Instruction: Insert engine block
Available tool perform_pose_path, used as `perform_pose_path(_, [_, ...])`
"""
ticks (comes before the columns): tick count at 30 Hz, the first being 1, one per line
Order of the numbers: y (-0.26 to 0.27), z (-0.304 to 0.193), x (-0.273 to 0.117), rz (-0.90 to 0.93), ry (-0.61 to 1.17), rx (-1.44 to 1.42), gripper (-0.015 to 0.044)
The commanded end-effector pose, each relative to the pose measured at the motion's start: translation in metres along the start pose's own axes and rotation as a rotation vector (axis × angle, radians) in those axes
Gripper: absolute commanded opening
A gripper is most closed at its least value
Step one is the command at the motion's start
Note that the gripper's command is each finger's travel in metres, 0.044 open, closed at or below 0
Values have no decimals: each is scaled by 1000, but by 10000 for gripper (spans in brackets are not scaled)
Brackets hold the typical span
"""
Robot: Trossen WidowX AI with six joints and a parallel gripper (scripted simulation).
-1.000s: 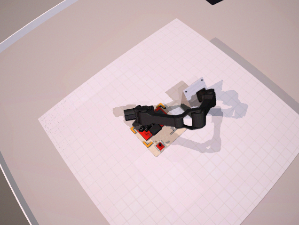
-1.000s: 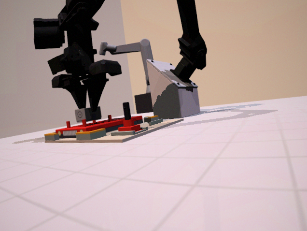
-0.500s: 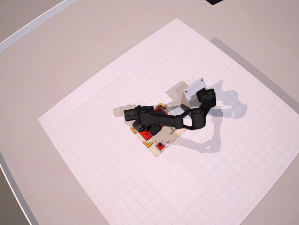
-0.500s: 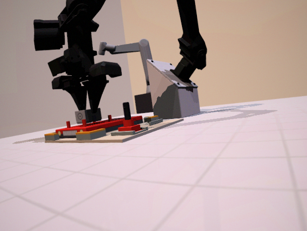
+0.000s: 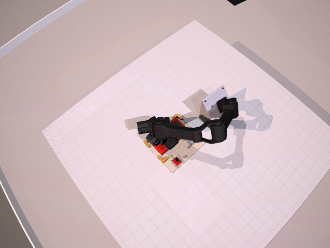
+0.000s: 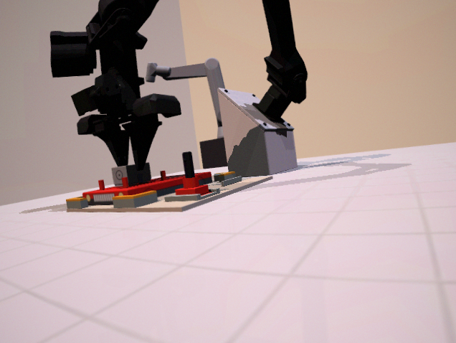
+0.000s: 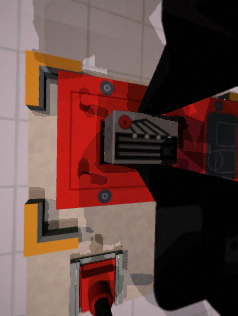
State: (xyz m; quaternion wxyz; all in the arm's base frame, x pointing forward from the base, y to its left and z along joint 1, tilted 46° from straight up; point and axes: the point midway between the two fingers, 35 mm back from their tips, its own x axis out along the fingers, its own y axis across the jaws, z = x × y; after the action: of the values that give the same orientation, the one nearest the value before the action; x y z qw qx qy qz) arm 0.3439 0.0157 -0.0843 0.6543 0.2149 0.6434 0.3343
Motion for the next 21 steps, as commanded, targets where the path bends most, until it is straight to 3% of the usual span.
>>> perform_pose_path(1, [0, 0, 2, 4, -2, 5, 158])
perform_pose_path(21, [0, 0, 6, 4, -2, 5, 158])
